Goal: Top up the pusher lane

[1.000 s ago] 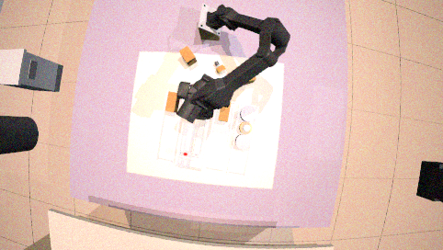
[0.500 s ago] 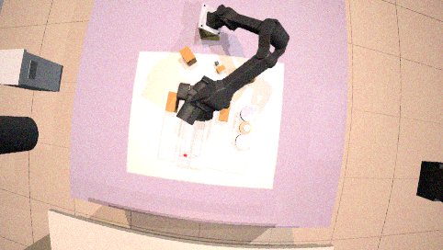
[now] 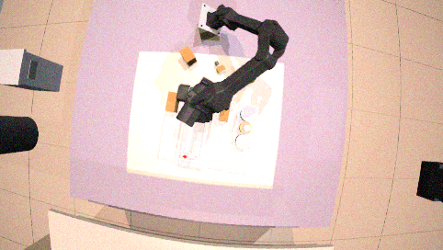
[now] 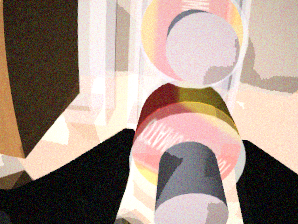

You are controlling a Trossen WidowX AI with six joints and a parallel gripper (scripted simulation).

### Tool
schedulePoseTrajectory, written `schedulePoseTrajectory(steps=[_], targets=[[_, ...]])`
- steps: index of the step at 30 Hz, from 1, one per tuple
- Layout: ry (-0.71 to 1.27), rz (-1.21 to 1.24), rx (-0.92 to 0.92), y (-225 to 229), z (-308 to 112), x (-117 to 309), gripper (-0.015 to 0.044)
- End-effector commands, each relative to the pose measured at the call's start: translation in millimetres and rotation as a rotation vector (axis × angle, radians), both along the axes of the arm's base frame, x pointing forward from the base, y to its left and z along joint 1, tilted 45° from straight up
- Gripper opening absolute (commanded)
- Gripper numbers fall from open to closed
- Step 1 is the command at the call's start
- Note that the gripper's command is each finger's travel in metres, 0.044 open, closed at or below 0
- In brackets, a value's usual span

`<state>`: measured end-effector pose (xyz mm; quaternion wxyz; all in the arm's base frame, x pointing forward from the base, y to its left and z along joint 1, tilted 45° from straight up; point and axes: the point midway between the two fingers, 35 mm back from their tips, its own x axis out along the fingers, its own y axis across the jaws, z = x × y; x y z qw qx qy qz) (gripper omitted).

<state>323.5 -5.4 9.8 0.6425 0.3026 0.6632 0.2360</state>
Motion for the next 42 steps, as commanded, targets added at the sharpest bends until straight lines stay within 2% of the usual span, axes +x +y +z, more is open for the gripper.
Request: schedulePoseTrajectory(steps=[1, 42], targets=[[-0.026, -0.007, 0.001, -2, 4, 9, 0.0], [-0.026, -0.007, 0.001, -4, 6, 20, 0.0]])
